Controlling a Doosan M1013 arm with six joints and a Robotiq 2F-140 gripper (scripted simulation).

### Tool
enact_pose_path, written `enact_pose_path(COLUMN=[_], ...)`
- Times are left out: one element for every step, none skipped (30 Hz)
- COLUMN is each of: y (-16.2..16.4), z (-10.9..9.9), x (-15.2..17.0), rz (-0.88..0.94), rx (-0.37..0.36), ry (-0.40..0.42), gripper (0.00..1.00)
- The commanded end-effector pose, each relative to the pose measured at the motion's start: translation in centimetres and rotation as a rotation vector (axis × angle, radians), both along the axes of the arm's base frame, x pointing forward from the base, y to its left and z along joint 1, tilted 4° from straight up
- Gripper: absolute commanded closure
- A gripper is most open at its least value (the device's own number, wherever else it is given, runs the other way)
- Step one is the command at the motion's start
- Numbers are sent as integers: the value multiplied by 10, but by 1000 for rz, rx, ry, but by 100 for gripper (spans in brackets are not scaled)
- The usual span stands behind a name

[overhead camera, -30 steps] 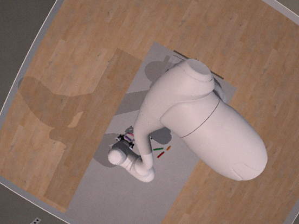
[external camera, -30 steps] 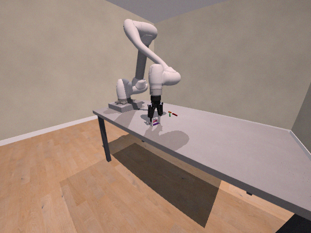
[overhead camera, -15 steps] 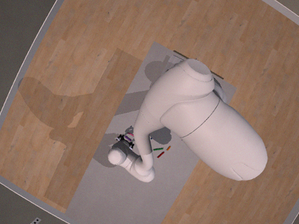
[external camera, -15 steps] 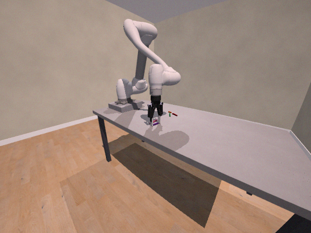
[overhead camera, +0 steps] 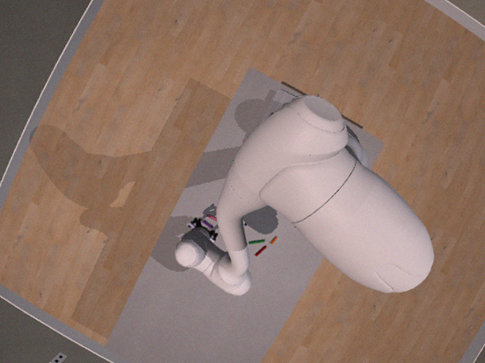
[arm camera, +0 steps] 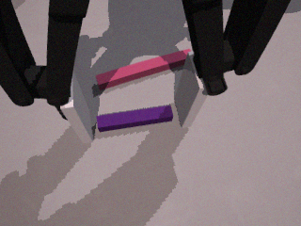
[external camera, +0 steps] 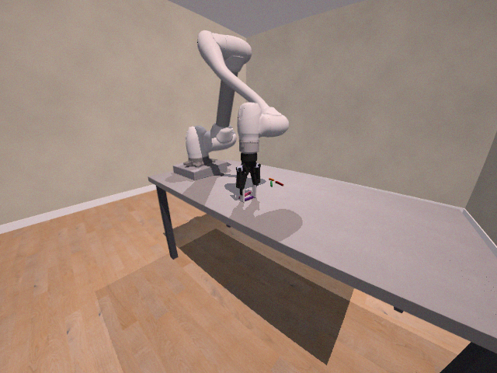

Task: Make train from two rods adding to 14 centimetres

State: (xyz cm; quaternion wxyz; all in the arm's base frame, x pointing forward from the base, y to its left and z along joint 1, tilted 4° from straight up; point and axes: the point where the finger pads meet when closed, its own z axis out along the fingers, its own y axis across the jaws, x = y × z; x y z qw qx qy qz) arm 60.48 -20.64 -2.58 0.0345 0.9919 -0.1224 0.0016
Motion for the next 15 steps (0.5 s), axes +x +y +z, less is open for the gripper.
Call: enact_pose_path(y=[0, 0, 0, 0, 0, 0, 0, 0, 0, 0, 0, 0, 0, 0, 0], z=[0, 0, 0, 0, 0, 0, 0, 0, 0, 0, 0, 0, 0, 0, 0], x=[0, 0, 0, 0, 0, 0, 0, 0, 0, 0, 0, 0, 0, 0, 0], rz=[0, 0, 0, 0, 0, 0, 0, 0, 0, 0, 0, 0, 0, 0, 0], rx=[0, 0, 0, 0, 0, 0, 0, 0, 0, 0, 0, 0, 0, 0, 0], ry=[0, 0, 0, 0, 0, 0, 0, 0, 0, 0, 0, 0, 0, 0, 0], gripper=[52, 52, 64, 64, 64, 64, 64, 64, 64, 64, 64, 64, 64, 64, 64])
